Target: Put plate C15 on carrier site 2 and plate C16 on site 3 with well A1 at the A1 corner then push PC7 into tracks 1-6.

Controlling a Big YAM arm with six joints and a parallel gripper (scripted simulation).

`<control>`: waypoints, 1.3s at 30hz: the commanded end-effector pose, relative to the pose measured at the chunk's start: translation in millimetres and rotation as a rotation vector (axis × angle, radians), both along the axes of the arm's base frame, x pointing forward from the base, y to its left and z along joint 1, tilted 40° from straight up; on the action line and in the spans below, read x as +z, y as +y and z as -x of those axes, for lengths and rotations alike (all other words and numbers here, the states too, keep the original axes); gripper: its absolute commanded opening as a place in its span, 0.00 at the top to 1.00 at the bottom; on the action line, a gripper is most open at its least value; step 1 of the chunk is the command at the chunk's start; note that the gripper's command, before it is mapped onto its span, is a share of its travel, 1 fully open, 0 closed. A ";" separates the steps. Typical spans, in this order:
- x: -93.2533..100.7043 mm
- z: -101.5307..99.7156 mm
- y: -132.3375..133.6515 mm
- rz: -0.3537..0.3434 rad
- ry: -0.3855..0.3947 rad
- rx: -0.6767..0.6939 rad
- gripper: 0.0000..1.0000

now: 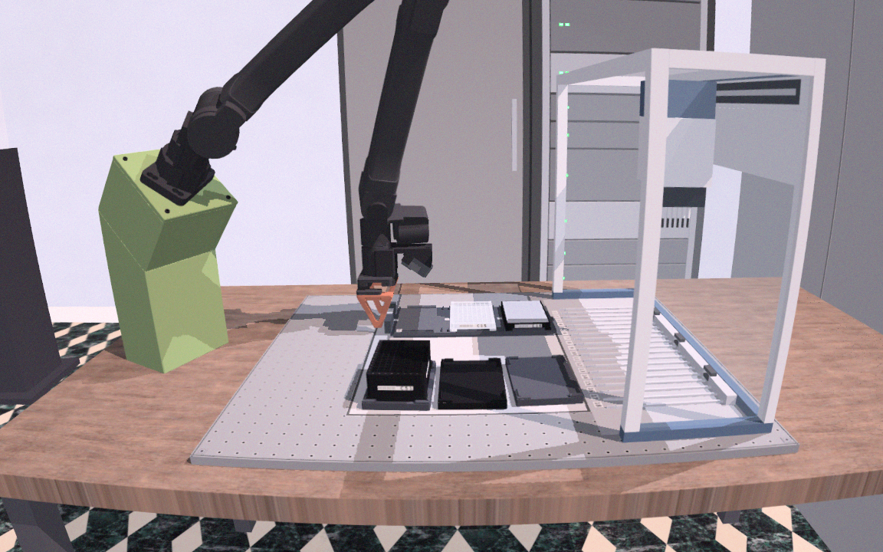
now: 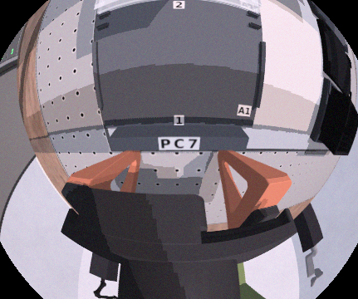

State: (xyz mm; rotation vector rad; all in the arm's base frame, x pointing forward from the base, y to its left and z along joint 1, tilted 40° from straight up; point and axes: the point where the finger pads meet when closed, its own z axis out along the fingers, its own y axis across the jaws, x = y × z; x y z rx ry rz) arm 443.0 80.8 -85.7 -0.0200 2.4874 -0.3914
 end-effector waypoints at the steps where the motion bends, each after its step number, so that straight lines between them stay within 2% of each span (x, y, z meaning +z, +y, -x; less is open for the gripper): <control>1: 13.8 -8.9 1.8 -0.008 -0.024 0.004 0.20; 39: 23.5 -21.2 2.7 -0.008 -0.034 0.004 0.20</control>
